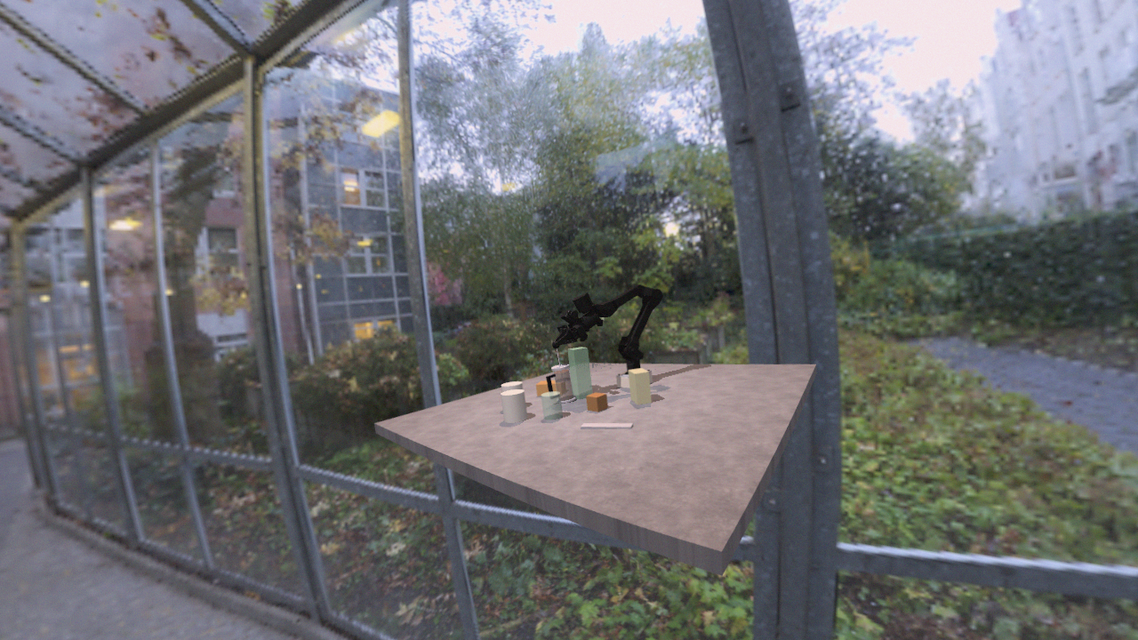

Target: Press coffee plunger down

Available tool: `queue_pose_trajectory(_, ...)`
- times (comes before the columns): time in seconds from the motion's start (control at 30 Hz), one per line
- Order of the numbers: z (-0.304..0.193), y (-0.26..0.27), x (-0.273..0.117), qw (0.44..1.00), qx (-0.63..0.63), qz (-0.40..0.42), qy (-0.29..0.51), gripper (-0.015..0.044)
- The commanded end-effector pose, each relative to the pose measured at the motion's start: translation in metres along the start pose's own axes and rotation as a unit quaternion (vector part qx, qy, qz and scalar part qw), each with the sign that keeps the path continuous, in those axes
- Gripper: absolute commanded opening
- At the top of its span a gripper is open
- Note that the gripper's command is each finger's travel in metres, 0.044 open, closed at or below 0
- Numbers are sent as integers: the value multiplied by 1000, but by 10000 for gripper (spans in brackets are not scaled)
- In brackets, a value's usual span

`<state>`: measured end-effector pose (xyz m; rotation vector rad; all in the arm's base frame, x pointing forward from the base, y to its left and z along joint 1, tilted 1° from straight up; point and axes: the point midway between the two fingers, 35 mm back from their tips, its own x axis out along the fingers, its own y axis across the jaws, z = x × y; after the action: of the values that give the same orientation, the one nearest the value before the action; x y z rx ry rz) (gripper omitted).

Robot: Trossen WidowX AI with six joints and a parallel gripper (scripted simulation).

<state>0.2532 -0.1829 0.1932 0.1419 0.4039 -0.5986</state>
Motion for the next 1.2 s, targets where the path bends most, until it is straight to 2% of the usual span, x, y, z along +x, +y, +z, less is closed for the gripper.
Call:
queue_pose_trajectory(0.0,-28,0,10,999,3,-1,37,116)
queue_pose_trajectory(0.57,-49,0,27,999,3,-1,37,116)
queue_pose_trajectory(1.17,-48,1,37,999,3,-1,37,116)
